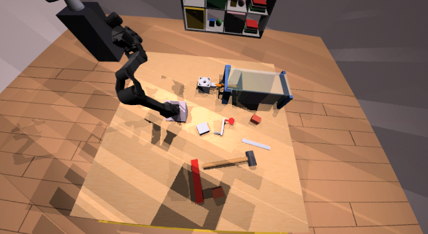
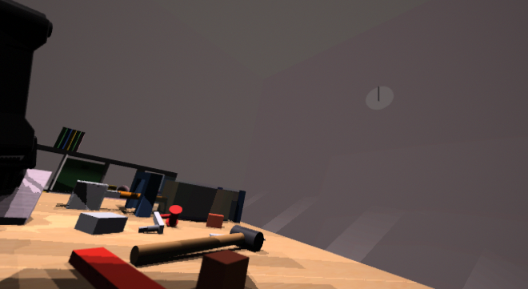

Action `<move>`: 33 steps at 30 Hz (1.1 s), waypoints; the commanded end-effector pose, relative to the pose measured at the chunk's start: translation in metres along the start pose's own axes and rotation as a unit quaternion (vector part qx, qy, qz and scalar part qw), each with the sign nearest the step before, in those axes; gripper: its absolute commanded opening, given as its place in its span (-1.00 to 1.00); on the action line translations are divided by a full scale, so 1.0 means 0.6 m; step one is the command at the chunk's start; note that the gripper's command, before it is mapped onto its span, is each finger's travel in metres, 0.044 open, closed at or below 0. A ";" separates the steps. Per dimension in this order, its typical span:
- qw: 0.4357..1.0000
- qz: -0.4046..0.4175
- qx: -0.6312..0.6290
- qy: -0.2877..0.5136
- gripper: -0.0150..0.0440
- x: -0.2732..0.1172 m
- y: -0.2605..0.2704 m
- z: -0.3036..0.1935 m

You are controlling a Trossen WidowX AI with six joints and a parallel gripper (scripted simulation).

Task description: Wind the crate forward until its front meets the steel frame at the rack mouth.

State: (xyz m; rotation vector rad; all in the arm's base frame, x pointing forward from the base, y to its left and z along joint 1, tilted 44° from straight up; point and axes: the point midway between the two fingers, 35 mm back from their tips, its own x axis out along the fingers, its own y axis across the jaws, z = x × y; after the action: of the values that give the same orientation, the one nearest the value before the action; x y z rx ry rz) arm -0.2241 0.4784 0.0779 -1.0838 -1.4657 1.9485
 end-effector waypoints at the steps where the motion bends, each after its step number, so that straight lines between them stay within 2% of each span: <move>1: 1.000 0.001 0.006 0.004 0.95 -0.001 0.000 -0.005; 5: 0.989 0.017 0.128 0.077 1.00 -0.026 0.006 -0.098; 9: 0.948 0.018 0.271 0.168 1.00 -0.072 0.019 -0.206; 16: 0.819 -0.010 0.469 0.330 1.00 -0.197 0.066 -0.372; 21: 0.706 -0.050 0.568 0.419 1.00 -0.294 0.100 -0.451; 27: 0.496 -0.139 0.684 0.517 1.00 -0.439 0.158 -0.530; 33: 0.252 -0.253 0.733 0.580 1.00 -0.602 0.218 -0.566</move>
State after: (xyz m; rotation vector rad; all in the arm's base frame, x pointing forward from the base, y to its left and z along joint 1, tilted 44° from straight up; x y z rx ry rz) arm 0.2316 0.3992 0.0249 -0.5912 0.7750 0.8472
